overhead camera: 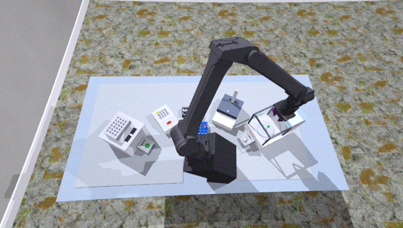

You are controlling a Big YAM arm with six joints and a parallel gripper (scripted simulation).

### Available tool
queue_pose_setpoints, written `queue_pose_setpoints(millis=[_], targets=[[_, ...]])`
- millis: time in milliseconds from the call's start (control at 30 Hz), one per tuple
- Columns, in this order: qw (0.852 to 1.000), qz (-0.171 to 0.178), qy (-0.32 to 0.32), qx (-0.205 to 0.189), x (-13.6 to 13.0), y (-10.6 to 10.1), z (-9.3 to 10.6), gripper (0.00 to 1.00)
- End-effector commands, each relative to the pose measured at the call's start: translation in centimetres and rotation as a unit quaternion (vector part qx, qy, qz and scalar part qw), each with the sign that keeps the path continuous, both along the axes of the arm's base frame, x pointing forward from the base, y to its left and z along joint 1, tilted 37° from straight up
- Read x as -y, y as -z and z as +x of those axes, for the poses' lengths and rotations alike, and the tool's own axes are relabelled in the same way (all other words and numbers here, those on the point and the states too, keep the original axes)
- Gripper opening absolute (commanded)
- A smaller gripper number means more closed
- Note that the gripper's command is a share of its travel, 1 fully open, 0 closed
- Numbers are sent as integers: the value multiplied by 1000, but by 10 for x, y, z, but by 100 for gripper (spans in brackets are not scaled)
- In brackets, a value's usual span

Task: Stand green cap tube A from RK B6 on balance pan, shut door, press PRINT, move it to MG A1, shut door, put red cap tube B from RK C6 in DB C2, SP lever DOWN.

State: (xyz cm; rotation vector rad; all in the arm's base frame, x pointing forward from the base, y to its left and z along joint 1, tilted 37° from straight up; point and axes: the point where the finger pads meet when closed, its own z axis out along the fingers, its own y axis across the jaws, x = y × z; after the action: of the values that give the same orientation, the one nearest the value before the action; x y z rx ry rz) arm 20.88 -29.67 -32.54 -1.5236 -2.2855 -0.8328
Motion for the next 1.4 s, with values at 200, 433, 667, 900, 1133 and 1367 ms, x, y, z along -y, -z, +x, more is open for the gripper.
queue_pose_setpoints(millis=[200, 433, 667, 900, 1133, 1367], targets=[[1000, 0, 0, -5, -15, 20, 5, 36], [1000, 2, 0, -6, -23, 27, 5, 36], [1000, 1, 0, -5, -29, 37, 6, 36], [1000, 1, 0, -5, -33, 43, 7, 36], [1000, -3, 0, -3, -36, 53, 10, 36], [1000, -7, 0, -1, -37, 60, 14, 36]])
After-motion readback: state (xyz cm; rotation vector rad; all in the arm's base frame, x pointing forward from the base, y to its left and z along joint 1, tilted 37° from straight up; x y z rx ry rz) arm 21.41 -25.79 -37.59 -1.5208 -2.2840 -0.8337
